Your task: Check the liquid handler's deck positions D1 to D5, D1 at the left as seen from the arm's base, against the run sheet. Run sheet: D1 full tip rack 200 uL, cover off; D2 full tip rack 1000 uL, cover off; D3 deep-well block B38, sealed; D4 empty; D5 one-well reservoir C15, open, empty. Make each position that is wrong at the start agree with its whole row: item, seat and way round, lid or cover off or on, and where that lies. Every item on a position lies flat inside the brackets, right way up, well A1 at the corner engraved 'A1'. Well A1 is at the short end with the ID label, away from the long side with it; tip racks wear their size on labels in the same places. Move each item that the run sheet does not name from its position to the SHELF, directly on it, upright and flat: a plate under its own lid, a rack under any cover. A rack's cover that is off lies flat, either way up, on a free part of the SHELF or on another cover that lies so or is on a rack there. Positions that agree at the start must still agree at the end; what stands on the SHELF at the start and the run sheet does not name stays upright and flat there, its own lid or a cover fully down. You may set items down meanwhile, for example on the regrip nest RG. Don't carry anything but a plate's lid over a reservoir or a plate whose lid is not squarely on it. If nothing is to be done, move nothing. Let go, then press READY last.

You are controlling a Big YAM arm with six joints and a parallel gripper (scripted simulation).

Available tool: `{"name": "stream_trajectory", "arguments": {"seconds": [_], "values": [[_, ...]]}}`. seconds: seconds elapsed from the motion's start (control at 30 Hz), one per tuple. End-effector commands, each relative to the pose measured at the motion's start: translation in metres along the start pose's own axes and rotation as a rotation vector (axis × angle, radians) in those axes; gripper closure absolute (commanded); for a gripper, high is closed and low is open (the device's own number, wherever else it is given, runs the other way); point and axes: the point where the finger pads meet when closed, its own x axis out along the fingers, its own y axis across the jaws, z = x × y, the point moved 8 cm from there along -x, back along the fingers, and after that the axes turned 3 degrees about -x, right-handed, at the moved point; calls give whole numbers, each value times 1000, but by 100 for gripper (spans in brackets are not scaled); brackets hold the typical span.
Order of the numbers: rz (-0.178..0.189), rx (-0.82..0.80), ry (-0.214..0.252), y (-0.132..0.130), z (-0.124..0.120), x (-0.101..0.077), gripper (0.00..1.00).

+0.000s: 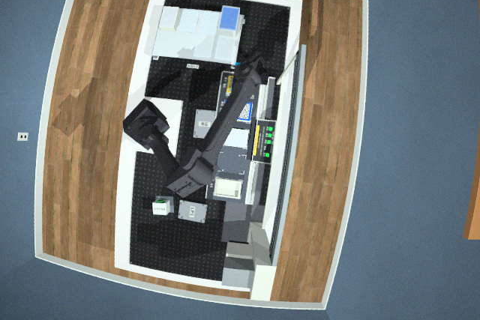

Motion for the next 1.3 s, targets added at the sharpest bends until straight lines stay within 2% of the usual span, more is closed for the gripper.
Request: {"name": "stream_trajectory", "arguments": {"seconds": [0.0,0.23,0.3,0.33,0.5,0.77,0.87,0.9,1.1,1.27], "values": [[51,30,-49,6,14,-39,0],[52,30,-48,5,14,-51,0],[52,30,-48,5,14,-51,0],[40,18,-39,10,11,-45,0],[53,30,-48,5,13,-61,0],[54,30,-46,4,13,-74,0],[53,29,-45,5,12,-75,0],[39,15,-35,11,9,-69,0],[56,30,-45,4,12,-88,0],[51,24,-40,6,10,-93,0]]}}
